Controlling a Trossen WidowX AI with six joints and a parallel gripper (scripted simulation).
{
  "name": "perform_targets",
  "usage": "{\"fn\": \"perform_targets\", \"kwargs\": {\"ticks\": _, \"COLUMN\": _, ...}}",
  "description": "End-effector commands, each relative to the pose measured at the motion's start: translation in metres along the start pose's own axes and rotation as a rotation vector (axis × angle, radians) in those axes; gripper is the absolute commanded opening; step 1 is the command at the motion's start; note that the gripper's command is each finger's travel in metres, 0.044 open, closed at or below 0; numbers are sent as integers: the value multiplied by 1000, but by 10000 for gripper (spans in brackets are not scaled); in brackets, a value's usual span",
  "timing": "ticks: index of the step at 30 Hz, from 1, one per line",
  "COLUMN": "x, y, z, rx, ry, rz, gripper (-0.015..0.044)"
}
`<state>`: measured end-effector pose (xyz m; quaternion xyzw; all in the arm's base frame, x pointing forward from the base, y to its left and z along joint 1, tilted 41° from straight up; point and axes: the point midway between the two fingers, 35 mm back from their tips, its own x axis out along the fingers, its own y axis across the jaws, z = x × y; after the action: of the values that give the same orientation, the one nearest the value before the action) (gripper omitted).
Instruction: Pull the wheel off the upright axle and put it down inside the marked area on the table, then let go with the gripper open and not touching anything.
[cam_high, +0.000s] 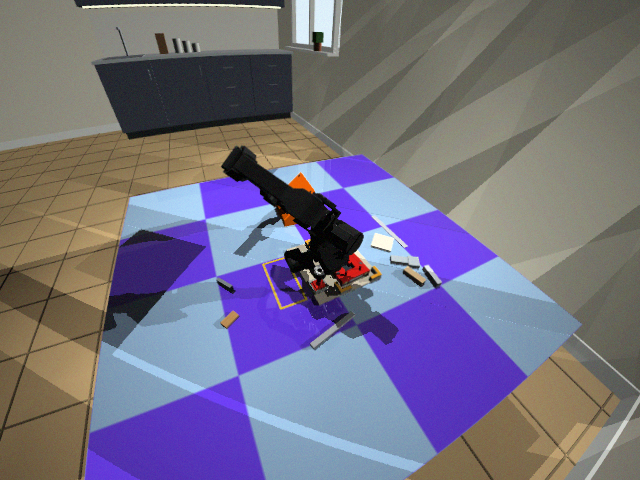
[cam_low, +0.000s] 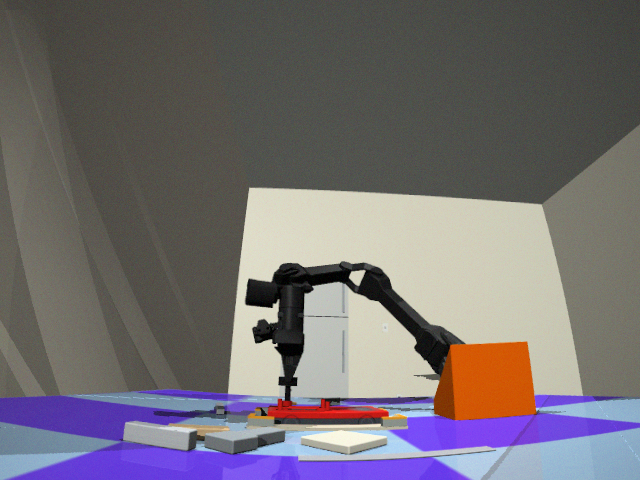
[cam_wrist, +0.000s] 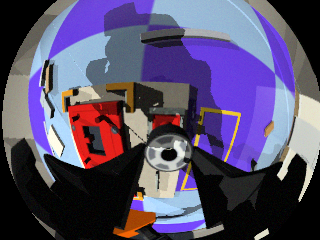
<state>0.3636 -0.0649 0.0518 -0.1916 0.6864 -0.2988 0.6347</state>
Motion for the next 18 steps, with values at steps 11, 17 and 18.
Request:
{"fn": "perform_targets", "kwargs": {"ticks": 11, "x": -9, "y": 0, "z": 0, "rx": 4, "ry": -1, "rz": 4, "gripper": 0}}
{"fn": "perform_targets", "kwargs": {"ticks": 17, "x": -37, "y": -1, "z": -1, "rx": 4, "ry": -1, "rz": 5, "gripper": 0}}
{"fn": "perform_targets", "kwargs": {"ticks": 18, "x": -39, "y": -1, "z": -1, "rx": 4, "ry": -1, "rz": 5, "gripper": 0}}
